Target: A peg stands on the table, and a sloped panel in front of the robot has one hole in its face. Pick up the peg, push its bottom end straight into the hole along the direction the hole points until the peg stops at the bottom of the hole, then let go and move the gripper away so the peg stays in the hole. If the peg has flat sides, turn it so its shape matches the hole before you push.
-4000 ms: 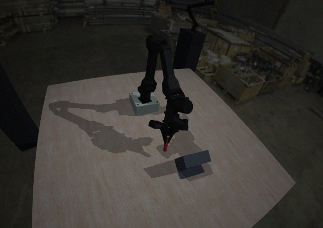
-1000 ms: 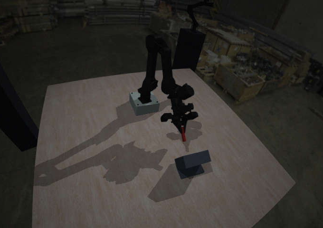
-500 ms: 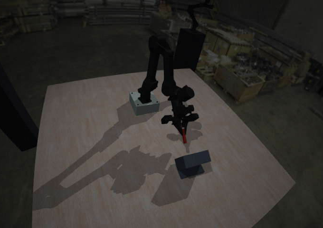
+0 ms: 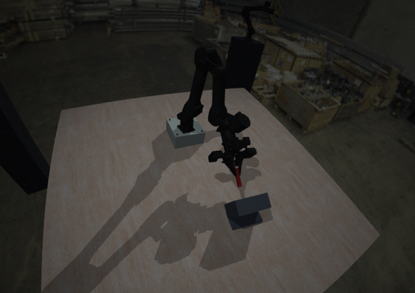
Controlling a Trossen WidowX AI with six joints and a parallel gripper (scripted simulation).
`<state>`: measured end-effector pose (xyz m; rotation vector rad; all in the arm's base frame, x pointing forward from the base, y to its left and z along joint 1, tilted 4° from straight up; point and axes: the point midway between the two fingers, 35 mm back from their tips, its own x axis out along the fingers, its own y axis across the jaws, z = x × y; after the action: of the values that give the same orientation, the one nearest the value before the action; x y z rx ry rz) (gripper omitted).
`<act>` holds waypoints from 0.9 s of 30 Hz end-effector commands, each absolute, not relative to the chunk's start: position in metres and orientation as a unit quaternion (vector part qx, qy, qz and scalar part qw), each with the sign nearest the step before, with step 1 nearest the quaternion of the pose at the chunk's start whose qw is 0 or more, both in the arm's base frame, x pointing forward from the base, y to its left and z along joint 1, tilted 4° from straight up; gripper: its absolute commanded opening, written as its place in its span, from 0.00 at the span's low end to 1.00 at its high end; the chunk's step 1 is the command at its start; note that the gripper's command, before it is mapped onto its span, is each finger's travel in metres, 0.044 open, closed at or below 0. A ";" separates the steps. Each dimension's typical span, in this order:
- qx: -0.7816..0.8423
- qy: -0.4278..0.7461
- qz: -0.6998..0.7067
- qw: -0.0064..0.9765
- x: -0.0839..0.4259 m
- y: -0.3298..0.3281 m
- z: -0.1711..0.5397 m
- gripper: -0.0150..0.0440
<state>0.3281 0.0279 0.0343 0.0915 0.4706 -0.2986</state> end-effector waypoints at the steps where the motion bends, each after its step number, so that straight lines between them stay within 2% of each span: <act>1: 0.047 0.226 -0.143 0.962 0.334 0.029 0.036 0.25; 27: 0.055 0.210 -0.139 0.966 0.346 0.027 0.029 0.25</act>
<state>0.3427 0.0264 0.0278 0.1102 0.4344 -0.2890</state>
